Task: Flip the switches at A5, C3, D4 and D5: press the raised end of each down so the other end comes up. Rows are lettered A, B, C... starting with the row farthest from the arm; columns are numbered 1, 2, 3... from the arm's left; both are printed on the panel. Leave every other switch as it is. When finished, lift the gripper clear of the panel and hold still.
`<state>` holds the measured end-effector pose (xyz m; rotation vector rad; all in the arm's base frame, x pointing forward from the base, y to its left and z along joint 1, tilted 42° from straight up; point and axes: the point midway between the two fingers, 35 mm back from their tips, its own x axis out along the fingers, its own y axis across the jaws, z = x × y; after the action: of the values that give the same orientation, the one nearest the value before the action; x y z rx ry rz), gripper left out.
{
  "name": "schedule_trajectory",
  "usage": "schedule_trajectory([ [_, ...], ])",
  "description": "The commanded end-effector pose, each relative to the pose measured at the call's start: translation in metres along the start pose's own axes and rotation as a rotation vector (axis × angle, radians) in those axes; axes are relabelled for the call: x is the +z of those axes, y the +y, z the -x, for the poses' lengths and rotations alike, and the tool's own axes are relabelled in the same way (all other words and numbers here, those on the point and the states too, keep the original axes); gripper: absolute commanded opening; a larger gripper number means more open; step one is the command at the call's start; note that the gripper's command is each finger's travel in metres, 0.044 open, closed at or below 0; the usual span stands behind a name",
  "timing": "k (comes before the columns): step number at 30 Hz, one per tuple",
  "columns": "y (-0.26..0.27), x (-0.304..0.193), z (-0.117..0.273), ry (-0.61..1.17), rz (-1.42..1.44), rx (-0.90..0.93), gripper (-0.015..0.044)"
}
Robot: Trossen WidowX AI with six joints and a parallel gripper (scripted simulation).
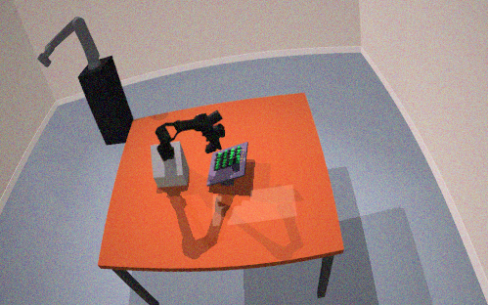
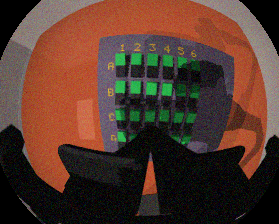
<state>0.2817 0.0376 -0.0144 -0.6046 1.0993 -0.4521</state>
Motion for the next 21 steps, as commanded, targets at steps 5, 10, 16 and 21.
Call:
schedule_trajectory([
  [5,-0.002,-0.005,-0.028,0.032,0.006,-0.009,0.0],
  [10,-0.002,-0.005,-0.038,0.032,0.006,-0.01,0.0],
  [16,-0.002,-0.005,-0.042,0.032,0.006,-0.01,0.0],
  [21,-0.003,-0.005,-0.05,0.032,0.006,-0.01,0.0],
])
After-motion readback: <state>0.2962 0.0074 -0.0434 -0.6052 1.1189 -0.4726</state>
